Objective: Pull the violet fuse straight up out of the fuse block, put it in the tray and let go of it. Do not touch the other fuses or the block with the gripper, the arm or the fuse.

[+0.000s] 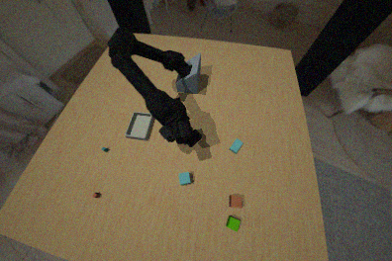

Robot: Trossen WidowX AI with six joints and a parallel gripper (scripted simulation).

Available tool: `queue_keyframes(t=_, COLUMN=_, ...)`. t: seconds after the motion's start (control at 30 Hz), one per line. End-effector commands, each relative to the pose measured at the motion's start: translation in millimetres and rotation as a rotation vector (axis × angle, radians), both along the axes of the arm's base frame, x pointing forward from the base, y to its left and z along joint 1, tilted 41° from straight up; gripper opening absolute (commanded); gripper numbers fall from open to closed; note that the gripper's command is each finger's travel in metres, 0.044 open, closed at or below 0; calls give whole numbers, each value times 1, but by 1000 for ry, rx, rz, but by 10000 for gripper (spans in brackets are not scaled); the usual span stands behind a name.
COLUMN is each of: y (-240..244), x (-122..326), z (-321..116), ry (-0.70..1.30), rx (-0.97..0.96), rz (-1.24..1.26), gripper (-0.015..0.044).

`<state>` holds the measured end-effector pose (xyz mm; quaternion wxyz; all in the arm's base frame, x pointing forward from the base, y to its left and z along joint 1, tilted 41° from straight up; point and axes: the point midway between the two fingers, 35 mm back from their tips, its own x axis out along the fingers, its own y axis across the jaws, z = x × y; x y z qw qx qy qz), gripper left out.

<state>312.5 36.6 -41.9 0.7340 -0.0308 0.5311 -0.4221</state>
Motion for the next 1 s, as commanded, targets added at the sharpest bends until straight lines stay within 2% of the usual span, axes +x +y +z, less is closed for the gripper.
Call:
queue_keyframes(t=0.0, y=2, x=0, z=3, ry=-5, rx=5, rz=-3, gripper=0)
queue_keyframes(t=0.97, y=12, x=-1, z=13, ry=-4, rx=4, rz=-2, gripper=0)
